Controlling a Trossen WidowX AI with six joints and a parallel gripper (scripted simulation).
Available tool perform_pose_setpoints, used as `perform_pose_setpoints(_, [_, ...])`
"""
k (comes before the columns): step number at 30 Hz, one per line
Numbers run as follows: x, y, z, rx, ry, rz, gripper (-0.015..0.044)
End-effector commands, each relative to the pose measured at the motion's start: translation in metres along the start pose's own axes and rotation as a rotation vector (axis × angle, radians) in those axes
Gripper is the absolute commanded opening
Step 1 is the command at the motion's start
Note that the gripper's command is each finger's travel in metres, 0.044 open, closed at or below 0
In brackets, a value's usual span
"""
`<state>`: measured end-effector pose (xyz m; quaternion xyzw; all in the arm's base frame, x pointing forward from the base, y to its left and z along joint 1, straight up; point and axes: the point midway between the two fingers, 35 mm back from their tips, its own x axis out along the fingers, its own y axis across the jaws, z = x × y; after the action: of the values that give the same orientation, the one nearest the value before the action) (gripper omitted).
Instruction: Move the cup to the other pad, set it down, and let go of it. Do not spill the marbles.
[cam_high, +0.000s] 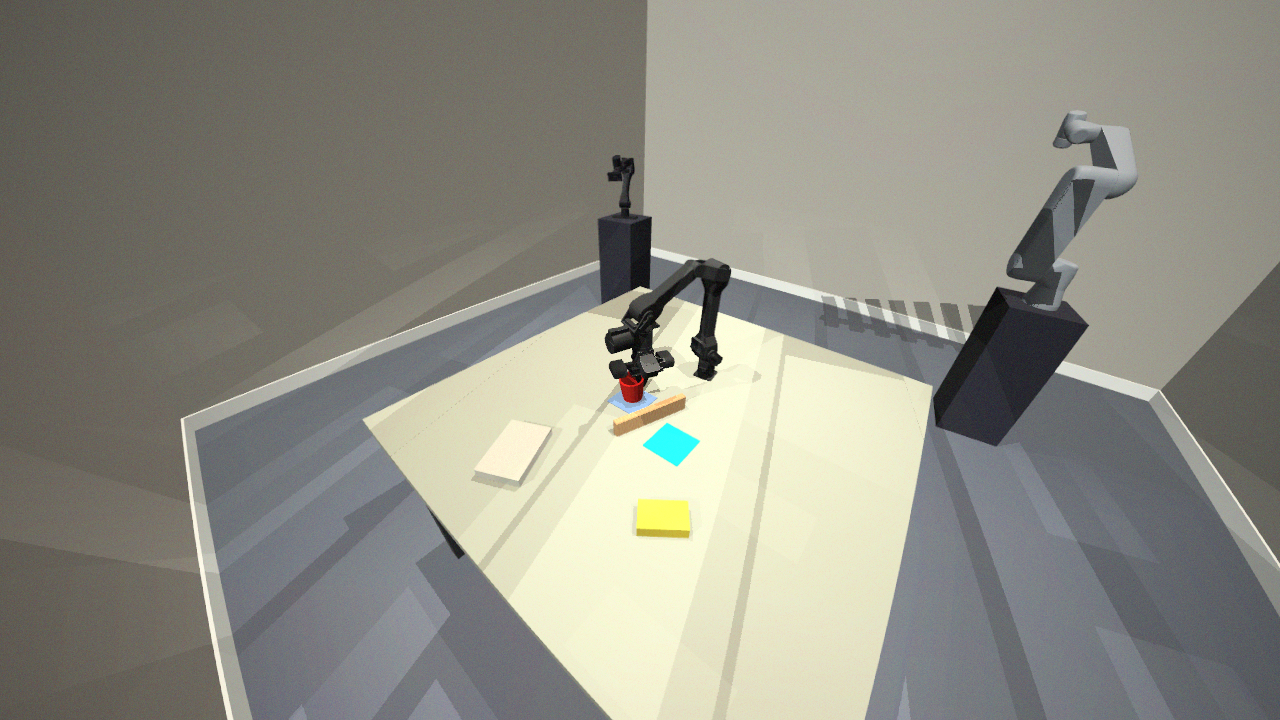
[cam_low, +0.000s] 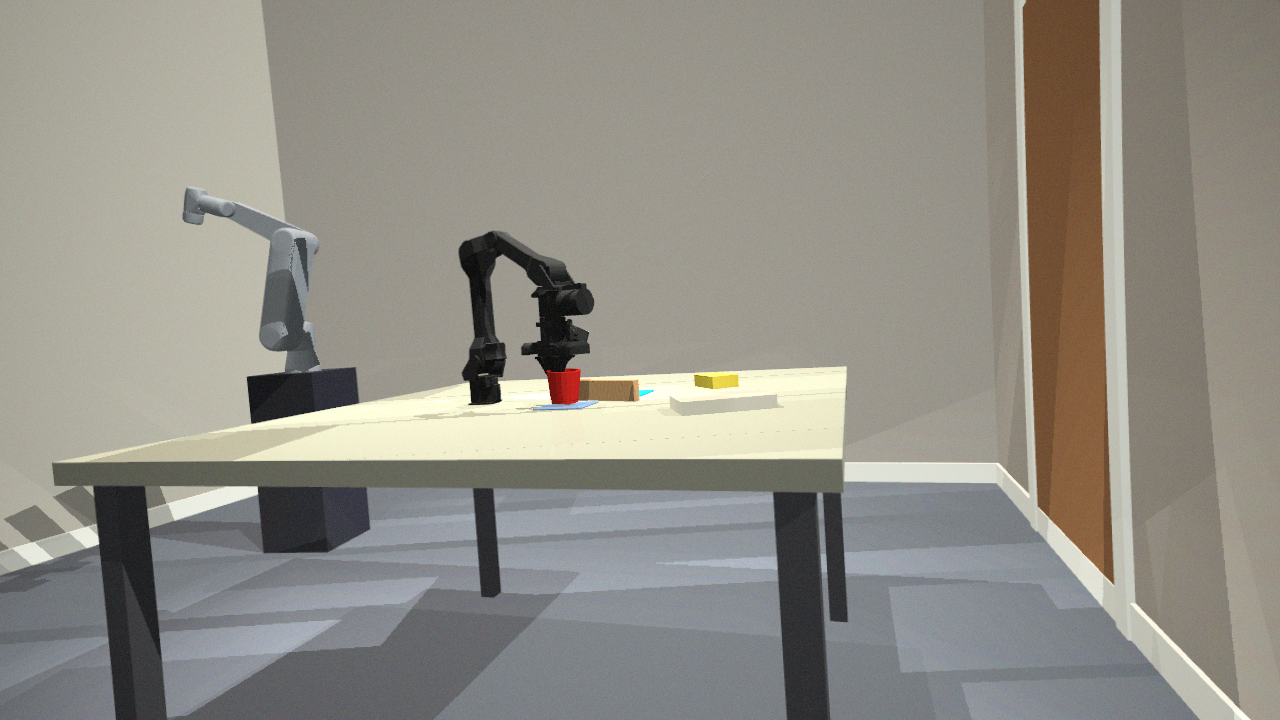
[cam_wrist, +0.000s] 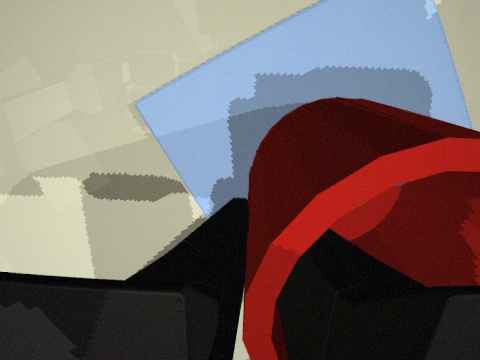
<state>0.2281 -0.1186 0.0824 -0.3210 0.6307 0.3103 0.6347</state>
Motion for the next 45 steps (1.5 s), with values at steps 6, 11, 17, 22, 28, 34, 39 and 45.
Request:
perform_pose_setpoints(6, [-0.028,-0.004,0.000,-0.002,-0.004,-0.011,0.0000])
perform_pose_setpoints(11, [-0.042,-0.003,0.000,-0.003,-0.005,-0.010,0.0000])
perform_pose_setpoints(17, [-0.059,-0.002,-0.001,-0.004,-0.005,-0.009,0.0000])
perform_pose_setpoints(22, [-0.066,0.000,-0.002,-0.004,-0.005,-0.008,0.0000])
perform_pose_setpoints(28, [-0.066,0.002,-0.003,-0.004,-0.005,-0.008,0.0000])
perform_pose_setpoints(34, [-0.064,0.002,-0.003,0.000,0.000,-0.004,0.0000])
perform_pose_setpoints(39, [-0.064,0.002,-0.003,0.000,0.000,-0.004,0.0000])
perform_pose_setpoints(45, [-0.064,0.002,-0.003,0.000,0.000,-0.004,0.0000])
